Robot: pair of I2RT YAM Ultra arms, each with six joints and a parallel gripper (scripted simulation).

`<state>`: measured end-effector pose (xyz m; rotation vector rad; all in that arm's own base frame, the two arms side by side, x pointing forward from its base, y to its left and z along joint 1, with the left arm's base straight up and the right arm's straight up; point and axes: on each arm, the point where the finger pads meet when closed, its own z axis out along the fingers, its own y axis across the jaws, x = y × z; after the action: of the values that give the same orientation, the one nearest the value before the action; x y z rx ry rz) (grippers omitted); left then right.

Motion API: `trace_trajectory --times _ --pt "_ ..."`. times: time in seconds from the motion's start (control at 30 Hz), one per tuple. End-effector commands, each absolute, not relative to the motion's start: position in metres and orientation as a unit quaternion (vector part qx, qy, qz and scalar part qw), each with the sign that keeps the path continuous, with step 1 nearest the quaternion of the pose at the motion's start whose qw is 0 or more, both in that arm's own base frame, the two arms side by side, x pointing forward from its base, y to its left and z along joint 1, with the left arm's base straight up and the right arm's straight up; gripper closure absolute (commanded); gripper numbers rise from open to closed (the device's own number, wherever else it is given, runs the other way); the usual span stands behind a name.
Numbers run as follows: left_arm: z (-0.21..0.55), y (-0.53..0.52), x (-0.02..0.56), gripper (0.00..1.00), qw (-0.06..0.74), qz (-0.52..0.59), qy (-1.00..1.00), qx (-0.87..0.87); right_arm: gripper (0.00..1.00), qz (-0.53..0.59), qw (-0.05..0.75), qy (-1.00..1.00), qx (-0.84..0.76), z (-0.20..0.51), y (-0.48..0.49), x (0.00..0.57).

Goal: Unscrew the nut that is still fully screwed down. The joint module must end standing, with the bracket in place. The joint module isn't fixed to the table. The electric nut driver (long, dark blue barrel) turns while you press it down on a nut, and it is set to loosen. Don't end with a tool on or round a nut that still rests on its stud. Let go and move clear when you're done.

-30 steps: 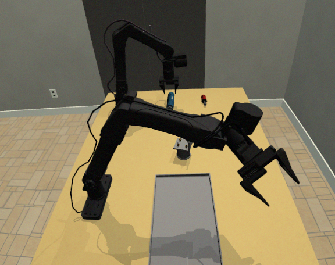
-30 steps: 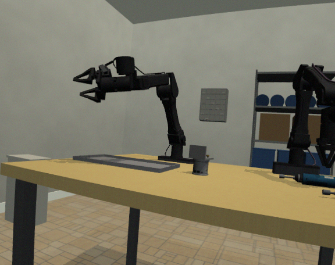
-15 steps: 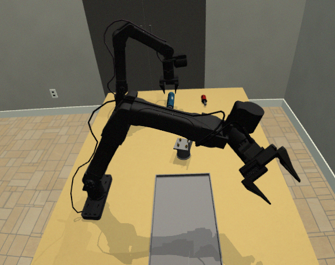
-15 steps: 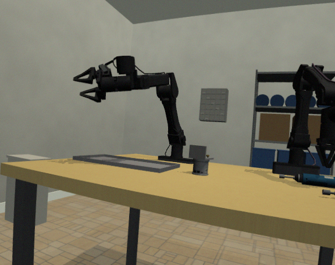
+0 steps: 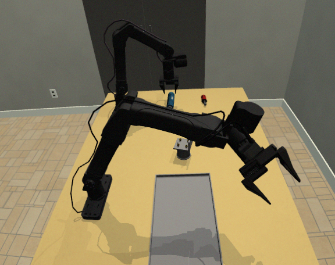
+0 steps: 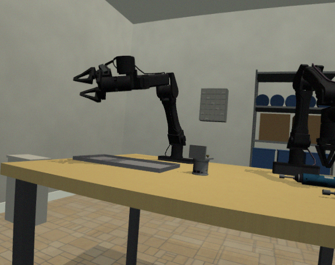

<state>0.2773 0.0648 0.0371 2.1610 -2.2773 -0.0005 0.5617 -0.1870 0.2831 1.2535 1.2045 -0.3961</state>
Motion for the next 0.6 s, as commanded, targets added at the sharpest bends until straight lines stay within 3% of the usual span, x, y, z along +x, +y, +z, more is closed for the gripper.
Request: trace_trajectory --times 0.0,0.2,0.57 --pt "0.048 0.068 0.284 0.35 -0.01 0.005 -0.727 0.687 0.14 -0.173 0.627 0.526 0.547 0.289 -0.188 0.56" --pt "0.048 0.068 0.284 0.35 -0.01 0.005 -0.727 0.687 0.14 -0.173 0.627 0.526 0.547 0.289 -0.188 0.56" --pt "0.046 0.066 0.315 0.35 -0.109 0.025 -0.795 0.596 0.14 -0.173 0.627 0.526 0.547 0.289 -0.188 0.56"
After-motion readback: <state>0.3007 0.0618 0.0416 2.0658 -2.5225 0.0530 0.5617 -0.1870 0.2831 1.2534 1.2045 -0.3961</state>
